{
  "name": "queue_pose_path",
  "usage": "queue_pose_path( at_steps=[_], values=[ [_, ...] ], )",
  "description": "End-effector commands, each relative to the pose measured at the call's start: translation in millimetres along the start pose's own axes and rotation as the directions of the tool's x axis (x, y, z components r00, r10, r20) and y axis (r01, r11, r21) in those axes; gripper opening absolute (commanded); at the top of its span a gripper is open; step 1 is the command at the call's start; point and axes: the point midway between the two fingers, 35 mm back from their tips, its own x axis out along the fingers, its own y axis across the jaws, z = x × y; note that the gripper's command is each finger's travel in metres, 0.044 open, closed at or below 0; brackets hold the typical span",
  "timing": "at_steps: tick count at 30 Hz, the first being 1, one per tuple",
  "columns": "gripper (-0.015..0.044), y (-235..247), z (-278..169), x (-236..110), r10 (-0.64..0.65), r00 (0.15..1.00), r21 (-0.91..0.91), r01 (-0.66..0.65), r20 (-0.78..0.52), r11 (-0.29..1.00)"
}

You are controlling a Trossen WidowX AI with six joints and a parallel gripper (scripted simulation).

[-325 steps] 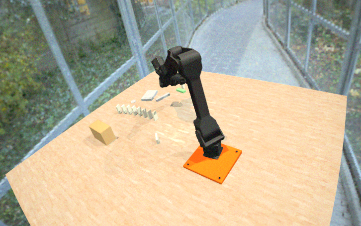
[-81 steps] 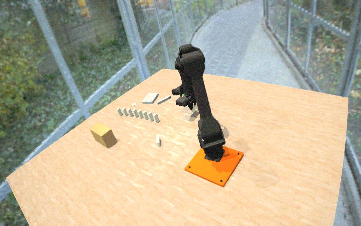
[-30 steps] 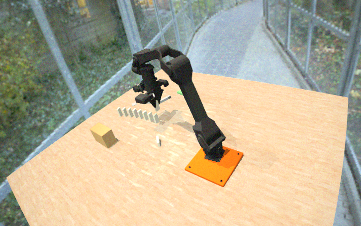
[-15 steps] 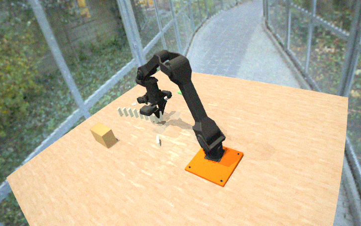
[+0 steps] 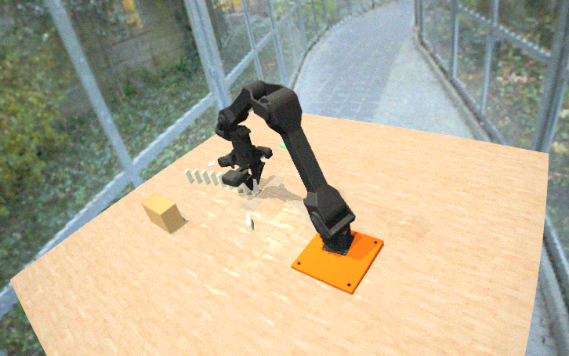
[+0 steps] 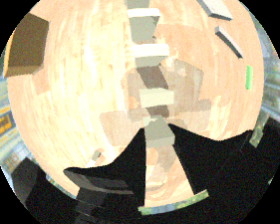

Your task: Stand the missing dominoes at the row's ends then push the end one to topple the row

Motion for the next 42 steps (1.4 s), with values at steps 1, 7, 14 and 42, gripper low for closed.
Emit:
queue_pose_path(
  at_steps=[1, 7, 14, 42],
  values=[
    [0.0186, 0.0, -1.1, 1.2, -0.001, 1.000, 0.003, 0.001, -0.004, 1.000],
    [0.0343, 0.0, -1.1, 1.2, -0.001, 1.000, 0.003, 0.001, -0.004, 1.000],
    [0.0440, -0.1, -0.6, -0.9, -0.001, 1.000, 0.004, 0.001, -0.003, 1.000],
    [0.0440, 101.7, -48.8, -63.0, 0.009, 1.000, 0.684, -0.003, -0.005, 0.729]
  ],
)
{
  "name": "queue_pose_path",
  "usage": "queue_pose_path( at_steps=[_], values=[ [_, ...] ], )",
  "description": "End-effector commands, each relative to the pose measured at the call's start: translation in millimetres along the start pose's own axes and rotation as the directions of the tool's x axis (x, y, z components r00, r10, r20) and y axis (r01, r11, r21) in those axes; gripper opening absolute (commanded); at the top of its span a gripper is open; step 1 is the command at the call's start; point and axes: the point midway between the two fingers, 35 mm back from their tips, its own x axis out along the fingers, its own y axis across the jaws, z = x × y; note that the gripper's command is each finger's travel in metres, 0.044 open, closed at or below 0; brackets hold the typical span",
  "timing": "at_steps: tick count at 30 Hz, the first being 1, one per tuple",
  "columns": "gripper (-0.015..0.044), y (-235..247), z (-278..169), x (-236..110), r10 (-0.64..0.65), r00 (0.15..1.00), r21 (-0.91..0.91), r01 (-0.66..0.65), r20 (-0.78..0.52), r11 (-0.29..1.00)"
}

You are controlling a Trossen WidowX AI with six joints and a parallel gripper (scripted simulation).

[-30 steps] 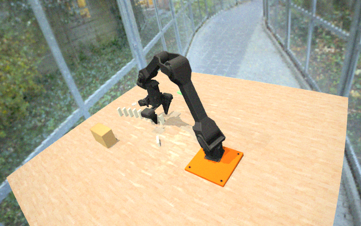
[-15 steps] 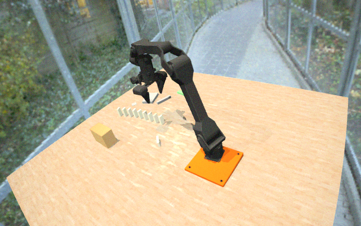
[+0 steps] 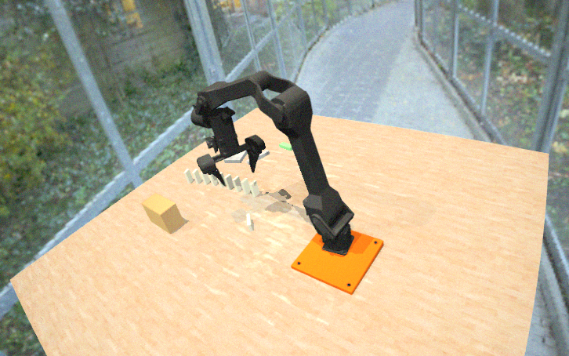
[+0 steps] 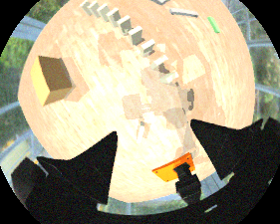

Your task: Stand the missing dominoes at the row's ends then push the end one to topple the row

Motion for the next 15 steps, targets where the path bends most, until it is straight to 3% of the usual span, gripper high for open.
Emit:
queue_pose_path(
  at_steps=[1, 12, 15],
  values=[
    [0.0440, 16.0, -44.8, 29.8, -0.004, 1.000, 0.291, 0.007, -0.014, 0.957],
    [0.0440, 17.6, -50.6, 35.0, -0.004, 1.000, 0.327, 0.009, -0.015, 0.945],
    [0.0440, 18.3, -50.1, 54.3, -0.004, 1.000, 0.327, 0.009, -0.015, 0.945]
  ],
)
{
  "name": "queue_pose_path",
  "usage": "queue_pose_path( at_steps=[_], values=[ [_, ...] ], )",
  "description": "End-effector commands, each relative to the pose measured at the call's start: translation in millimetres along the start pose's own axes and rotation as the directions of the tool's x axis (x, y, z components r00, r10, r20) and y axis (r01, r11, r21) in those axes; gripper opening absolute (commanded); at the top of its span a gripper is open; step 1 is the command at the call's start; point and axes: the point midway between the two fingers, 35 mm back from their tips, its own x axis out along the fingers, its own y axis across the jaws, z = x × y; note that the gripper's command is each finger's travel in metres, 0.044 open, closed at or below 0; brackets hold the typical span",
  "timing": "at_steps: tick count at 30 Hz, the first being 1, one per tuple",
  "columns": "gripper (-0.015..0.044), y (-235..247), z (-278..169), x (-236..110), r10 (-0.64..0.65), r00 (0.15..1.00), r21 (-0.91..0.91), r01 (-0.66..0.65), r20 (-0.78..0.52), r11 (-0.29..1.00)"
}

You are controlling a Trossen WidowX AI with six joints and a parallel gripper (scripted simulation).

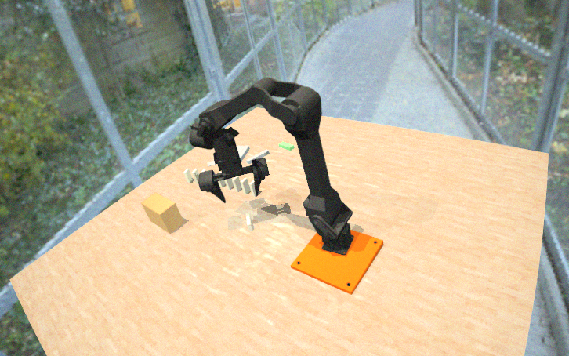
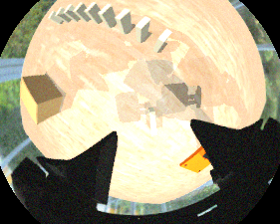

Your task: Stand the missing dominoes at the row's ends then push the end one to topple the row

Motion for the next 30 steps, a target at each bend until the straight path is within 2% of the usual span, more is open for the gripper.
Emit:
queue_pose_path(
  at_steps=[1, 6, 25, 30],
  values=[
    [0.0440, -2.6, -3.1, 25.0, -0.014, 1.000, 0.006, 0.014, -0.011, 1.000],
    [0.0440, -4.9, -6.0, 59.9, -0.014, 1.000, 0.006, 0.014, -0.012, 1.000],
    [0.0440, -5.3, -7.2, 76.1, -0.014, 1.000, 0.006, 0.014, -0.012, 1.000],
    [0.0309, -5.3, -7.2, 76.1, -0.014, 1.000, 0.006, 0.014, -0.012, 1.000]
  ],
)
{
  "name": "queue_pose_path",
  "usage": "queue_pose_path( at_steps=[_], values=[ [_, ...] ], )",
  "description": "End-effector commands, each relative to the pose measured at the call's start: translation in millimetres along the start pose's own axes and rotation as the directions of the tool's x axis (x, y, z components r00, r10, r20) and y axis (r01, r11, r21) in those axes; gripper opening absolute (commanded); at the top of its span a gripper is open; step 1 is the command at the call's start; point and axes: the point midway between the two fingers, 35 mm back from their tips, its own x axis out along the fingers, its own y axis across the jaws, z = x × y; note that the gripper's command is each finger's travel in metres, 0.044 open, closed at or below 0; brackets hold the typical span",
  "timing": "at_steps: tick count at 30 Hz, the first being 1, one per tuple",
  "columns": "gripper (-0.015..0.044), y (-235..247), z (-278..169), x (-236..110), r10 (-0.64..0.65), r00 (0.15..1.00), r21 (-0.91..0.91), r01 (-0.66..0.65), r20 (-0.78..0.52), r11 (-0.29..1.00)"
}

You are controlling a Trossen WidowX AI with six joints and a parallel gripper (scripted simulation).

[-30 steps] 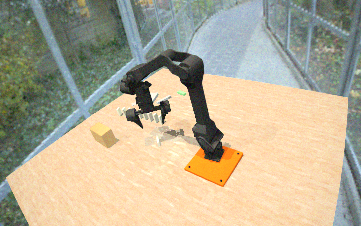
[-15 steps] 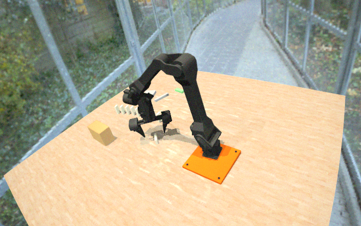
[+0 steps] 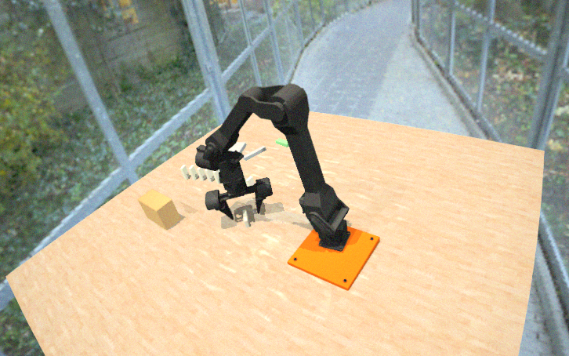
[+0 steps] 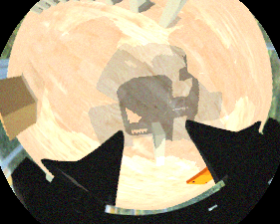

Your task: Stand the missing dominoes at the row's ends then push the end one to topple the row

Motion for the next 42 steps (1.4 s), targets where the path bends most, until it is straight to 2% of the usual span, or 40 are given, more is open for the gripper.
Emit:
queue_pose_path(
  at_steps=[1, 11, 19, 31, 33, 36, 38, 42],
  values=[
    [0.0282, -1.2, -0.8, 1.4, -0.004, 1.000, 0.003, 0.004, -0.002, 1.000],
    [0.0027, -1.2, -0.8, 1.4, -0.004, 1.000, 0.003, 0.004, -0.002, 1.000],
    [0.0027, -1.0, -0.7, -0.7, -0.003, 1.000, 0.003, 0.003, -0.002, 1.000],
    [0.0027, 5.3, 7.0, -138.1, -0.003, 1.000, 0.003, 0.003, -0.001, 1.000],
    [0.0027, 6.0, 7.7, -152.2, -0.003, 1.000, 0.003, 0.003, -0.001, 1.000],
    [0.0027, 6.0, 7.8, -153.9, -0.003, 1.000, 0.003, 0.003, -0.001, 1.000],
    [0.0027, 15.0, 3.2, -154.5, -0.003, 1.000, -0.039, 0.003, -0.001, 0.999],
    [0.0027, 64.9, -31.1, -156.8, 0.001, 1.000, -0.282, -0.002, -0.003, 0.960]
  ],
)
